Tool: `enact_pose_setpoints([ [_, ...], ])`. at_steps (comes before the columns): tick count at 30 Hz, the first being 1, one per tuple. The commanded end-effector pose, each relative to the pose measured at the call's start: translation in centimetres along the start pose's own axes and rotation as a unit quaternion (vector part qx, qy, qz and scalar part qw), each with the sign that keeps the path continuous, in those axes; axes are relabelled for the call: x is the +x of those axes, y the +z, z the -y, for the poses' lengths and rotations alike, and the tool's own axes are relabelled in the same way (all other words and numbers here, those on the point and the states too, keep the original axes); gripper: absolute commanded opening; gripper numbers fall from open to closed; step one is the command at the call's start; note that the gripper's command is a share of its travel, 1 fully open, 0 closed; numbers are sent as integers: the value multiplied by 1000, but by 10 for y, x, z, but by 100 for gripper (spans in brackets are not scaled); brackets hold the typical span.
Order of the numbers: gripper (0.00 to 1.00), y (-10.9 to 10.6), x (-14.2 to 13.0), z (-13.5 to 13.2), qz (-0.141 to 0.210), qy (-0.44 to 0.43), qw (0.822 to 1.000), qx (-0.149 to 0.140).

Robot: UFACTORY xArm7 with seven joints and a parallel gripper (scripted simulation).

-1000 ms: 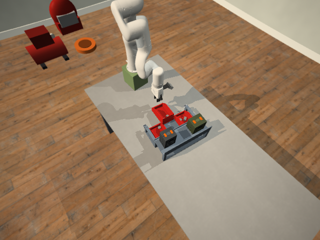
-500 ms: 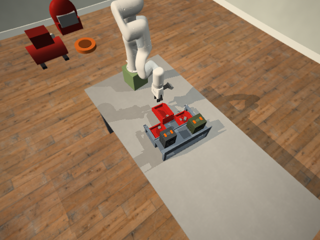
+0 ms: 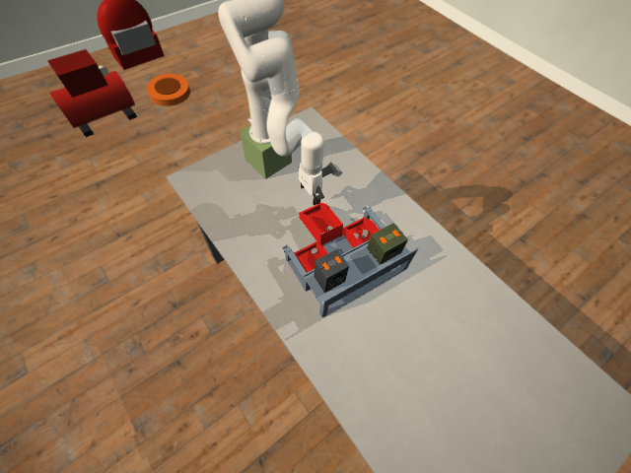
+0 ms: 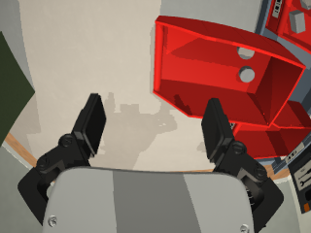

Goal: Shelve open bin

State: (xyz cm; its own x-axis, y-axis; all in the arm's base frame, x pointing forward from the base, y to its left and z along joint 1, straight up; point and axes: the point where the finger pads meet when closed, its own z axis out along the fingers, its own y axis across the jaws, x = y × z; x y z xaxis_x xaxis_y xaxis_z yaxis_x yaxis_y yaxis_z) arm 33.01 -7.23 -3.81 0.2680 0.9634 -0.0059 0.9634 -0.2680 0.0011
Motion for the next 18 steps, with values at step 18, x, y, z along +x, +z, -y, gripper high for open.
enact_pose_setpoints([
  [18,100,54,0,0,0,0,998,-59],
])
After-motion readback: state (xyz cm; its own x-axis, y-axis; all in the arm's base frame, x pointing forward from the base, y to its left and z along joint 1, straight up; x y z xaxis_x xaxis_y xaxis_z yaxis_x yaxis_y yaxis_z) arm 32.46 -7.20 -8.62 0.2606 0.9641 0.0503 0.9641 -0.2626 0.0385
